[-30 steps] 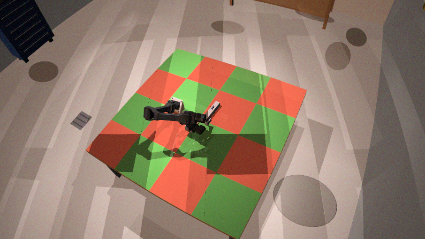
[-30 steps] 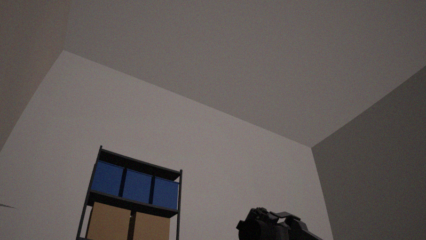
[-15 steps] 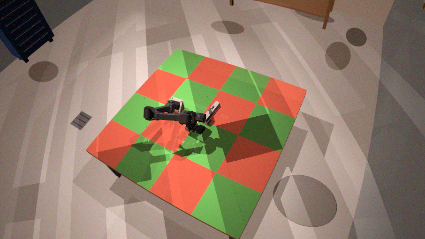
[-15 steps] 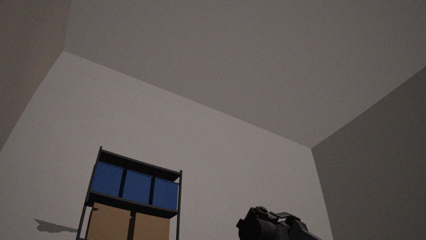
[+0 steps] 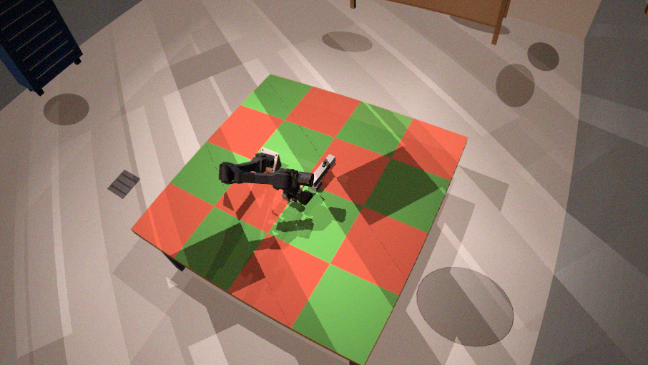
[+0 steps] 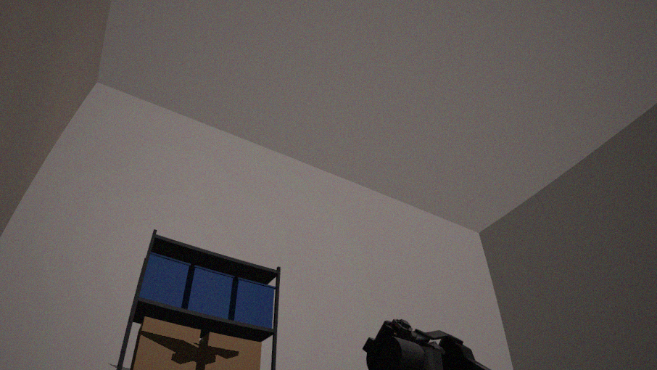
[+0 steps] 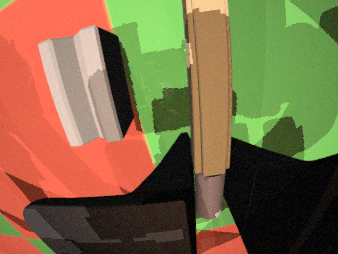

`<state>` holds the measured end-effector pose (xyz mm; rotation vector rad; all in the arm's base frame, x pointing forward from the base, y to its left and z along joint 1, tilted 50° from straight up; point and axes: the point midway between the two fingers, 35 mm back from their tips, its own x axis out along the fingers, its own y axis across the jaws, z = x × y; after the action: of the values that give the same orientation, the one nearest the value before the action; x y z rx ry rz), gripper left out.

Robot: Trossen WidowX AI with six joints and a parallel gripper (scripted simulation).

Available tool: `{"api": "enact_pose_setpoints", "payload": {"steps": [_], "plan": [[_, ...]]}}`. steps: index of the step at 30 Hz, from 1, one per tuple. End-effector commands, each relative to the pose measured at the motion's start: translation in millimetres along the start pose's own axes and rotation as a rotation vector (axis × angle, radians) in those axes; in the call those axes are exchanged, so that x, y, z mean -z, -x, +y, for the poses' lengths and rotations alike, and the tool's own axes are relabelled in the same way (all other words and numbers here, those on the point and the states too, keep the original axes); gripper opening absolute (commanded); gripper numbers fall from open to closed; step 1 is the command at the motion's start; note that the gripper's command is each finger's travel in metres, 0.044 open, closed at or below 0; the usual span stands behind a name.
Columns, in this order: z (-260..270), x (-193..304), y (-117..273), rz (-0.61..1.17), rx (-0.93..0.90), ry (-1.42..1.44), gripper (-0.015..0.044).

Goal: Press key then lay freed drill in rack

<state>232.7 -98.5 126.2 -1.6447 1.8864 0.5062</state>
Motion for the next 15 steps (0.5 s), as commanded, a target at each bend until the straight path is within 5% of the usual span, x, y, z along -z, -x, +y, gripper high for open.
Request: {"api": "enact_pose_setpoints", "payload": {"steps": [1, 15], "plan": [[-2.0, 0.2, 2.7, -0.007, 0.003, -0.008, 0.0000], [-3.6, 1.4, 6.7, -0.007, 0.003, -0.008, 0.0000]]}}
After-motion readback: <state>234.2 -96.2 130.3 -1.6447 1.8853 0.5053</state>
